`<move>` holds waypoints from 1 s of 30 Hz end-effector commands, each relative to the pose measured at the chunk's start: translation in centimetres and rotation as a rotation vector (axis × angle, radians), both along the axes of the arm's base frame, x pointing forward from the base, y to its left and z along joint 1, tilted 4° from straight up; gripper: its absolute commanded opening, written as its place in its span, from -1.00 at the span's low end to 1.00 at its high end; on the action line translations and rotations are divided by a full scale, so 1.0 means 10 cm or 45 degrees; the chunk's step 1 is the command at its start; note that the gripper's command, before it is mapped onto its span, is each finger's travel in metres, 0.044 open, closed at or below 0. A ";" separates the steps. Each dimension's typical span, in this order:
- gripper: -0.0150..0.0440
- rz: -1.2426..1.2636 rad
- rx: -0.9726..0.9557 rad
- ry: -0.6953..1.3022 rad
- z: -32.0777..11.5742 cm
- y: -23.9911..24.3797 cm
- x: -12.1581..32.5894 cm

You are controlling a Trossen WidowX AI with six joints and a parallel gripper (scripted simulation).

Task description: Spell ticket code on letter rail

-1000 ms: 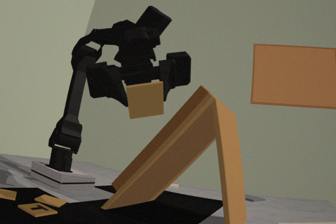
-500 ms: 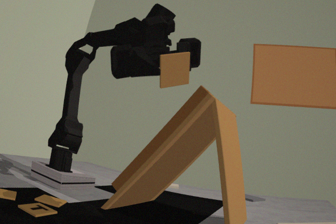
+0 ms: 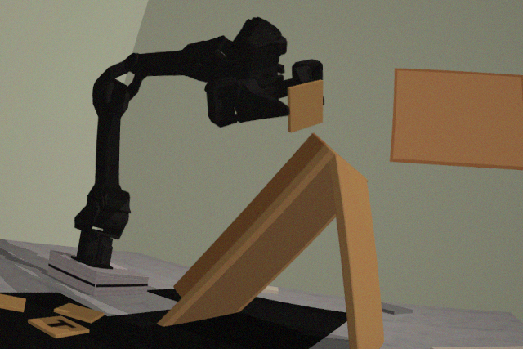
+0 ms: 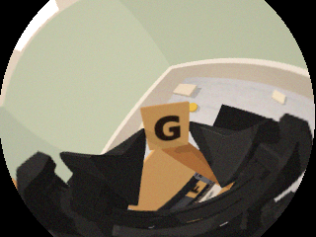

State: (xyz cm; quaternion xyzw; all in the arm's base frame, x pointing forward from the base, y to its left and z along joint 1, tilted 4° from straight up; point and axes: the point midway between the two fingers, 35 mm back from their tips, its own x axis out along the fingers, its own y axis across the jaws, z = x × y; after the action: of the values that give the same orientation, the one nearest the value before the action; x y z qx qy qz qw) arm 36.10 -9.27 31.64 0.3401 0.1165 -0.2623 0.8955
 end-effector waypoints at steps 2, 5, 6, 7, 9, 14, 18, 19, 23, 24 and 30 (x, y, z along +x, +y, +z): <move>-0.49 0.042 0.028 -0.017 0.00 0.23 0.03; -0.49 0.079 0.059 -0.020 -0.03 0.36 0.03; -0.49 0.096 0.075 -0.021 -0.04 0.41 0.03; -0.49 0.113 0.093 -0.023 -0.06 0.46 0.02; -0.49 0.141 0.102 -0.011 -0.09 0.56 0.03; -0.49 0.202 0.086 0.033 -0.18 0.83 0.08; -0.49 0.256 0.065 0.066 -0.23 1.04 0.11; -0.49 0.270 0.059 0.075 -0.25 1.10 0.11; -0.49 0.324 0.034 0.107 -0.31 1.32 0.12; -0.49 0.337 0.026 0.115 -0.33 1.38 0.12; -0.49 0.418 -0.028 0.161 -0.42 1.71 0.09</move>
State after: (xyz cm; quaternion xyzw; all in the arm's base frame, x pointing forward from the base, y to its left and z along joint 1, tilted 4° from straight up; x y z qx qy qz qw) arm 37.07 6.46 28.07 0.3052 0.2127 -0.1400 0.9176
